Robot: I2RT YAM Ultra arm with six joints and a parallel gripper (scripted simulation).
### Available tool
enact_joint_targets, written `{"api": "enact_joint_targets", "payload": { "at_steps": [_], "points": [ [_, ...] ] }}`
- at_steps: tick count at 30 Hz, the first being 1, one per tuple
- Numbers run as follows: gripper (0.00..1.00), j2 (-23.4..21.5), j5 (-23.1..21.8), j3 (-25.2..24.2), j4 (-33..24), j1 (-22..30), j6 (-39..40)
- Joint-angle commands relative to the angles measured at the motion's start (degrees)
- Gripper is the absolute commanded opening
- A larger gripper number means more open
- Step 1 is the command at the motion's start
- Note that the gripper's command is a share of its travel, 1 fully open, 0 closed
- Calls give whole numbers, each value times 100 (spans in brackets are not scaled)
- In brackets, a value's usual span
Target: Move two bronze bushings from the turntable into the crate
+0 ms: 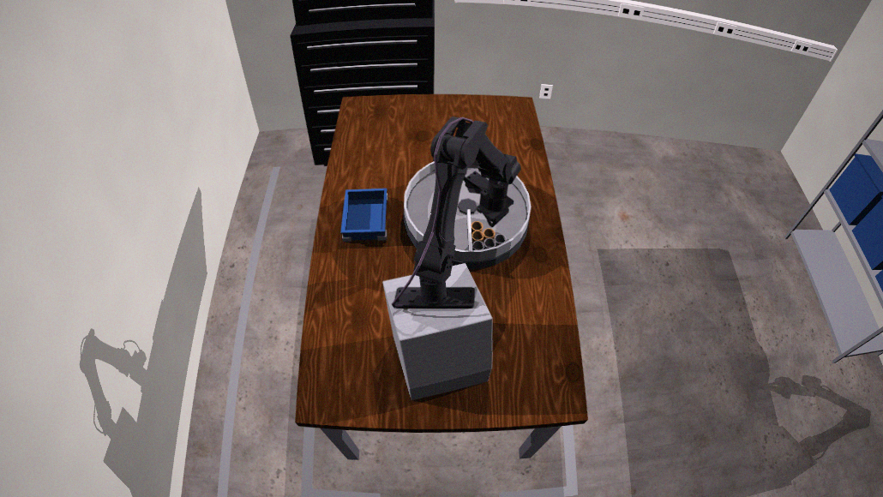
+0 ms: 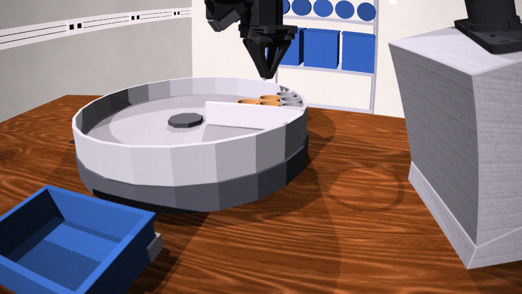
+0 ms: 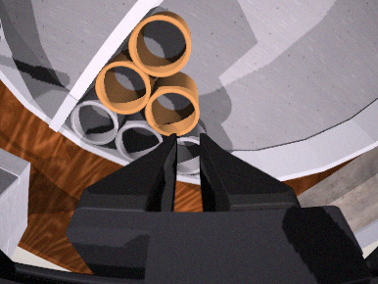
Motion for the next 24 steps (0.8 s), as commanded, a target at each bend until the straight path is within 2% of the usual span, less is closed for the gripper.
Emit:
{"api": "enact_joint_targets", "payload": {
  "at_steps": [1, 24],
  "points": [
    [15, 0, -43, 172, -44, 17, -23],
    [15, 88, -45, 222, -97, 9, -28]
  ]
}}
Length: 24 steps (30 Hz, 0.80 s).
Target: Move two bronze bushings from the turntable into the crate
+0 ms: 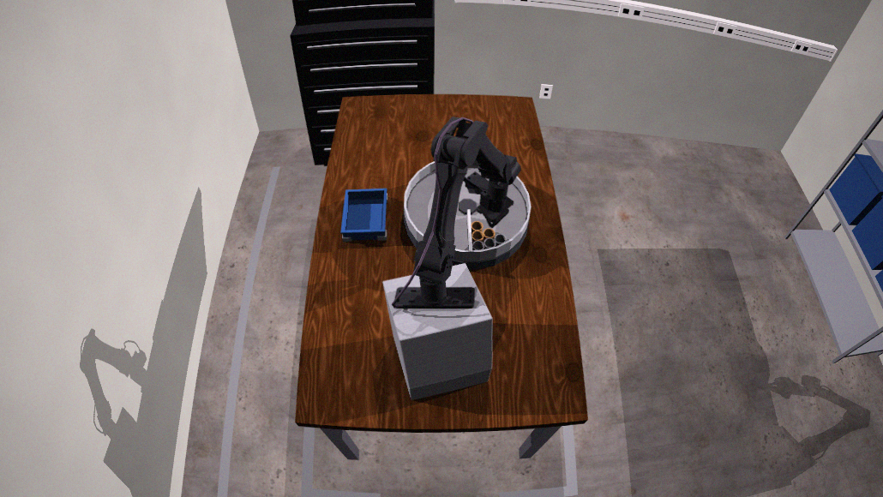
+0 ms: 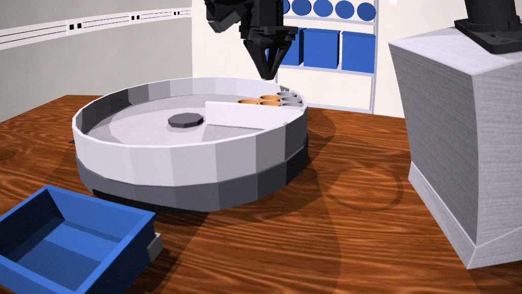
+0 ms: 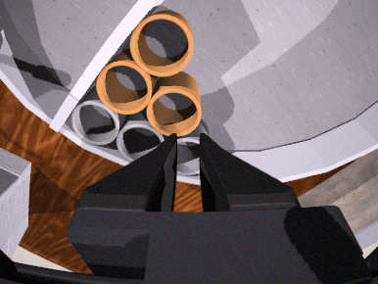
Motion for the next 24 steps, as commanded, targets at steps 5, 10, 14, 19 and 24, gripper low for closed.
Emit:
{"api": "enact_joint_targets", "payload": {
  "at_steps": [5, 10, 14, 19, 24],
  "points": [
    [15, -56, -47, 254, -114, 3, -33],
    [15, -55, -47, 261, -45, 2, -34],
    [15, -54, -47, 261, -45, 2, -34],
    [15, -54, -47, 261, -45, 2, -34],
    [15, -54, -47, 261, -45, 2, -34]
  ]
}}
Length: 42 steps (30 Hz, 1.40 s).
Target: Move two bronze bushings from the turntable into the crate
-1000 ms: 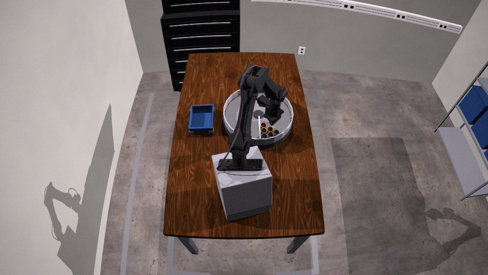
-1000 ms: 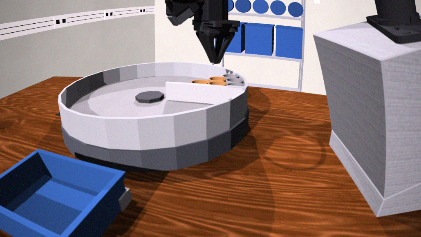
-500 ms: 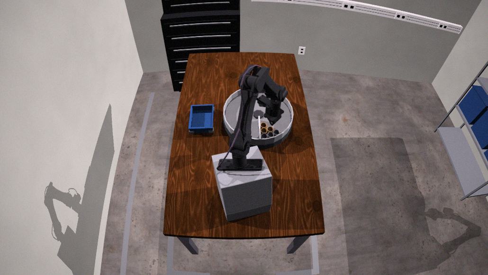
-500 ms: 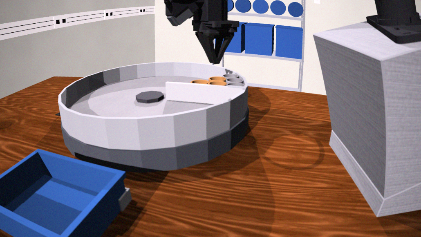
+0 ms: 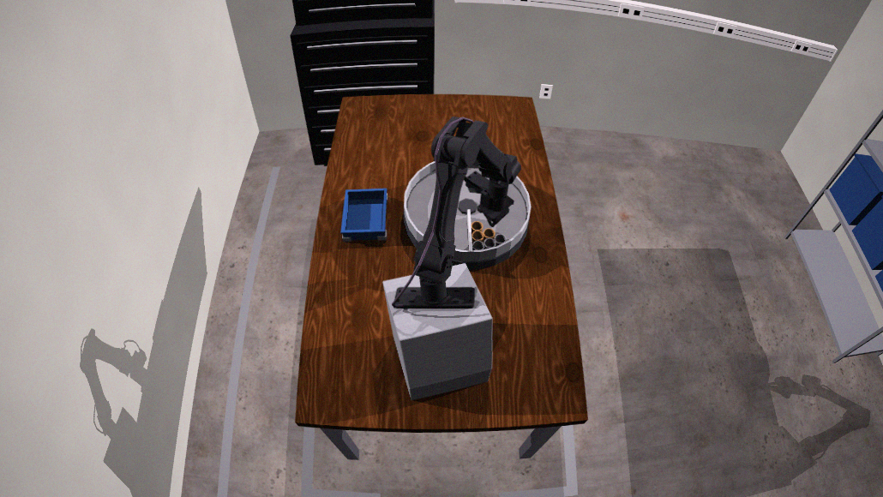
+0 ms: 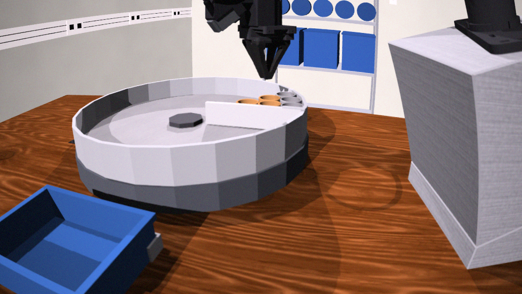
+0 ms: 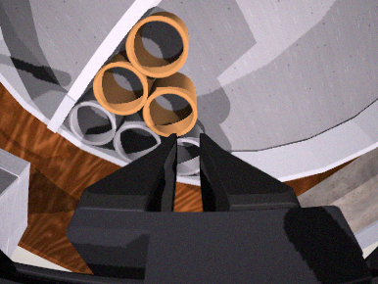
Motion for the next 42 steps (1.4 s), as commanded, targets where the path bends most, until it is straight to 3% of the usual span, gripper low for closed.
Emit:
{"api": "enact_joint_targets", "payload": {
  "at_steps": [1, 42],
  "points": [
    [15, -83, -47, 178, 6, 2, -34],
    [15, -33, -47, 217, -50, 1, -35]
  ]
}}
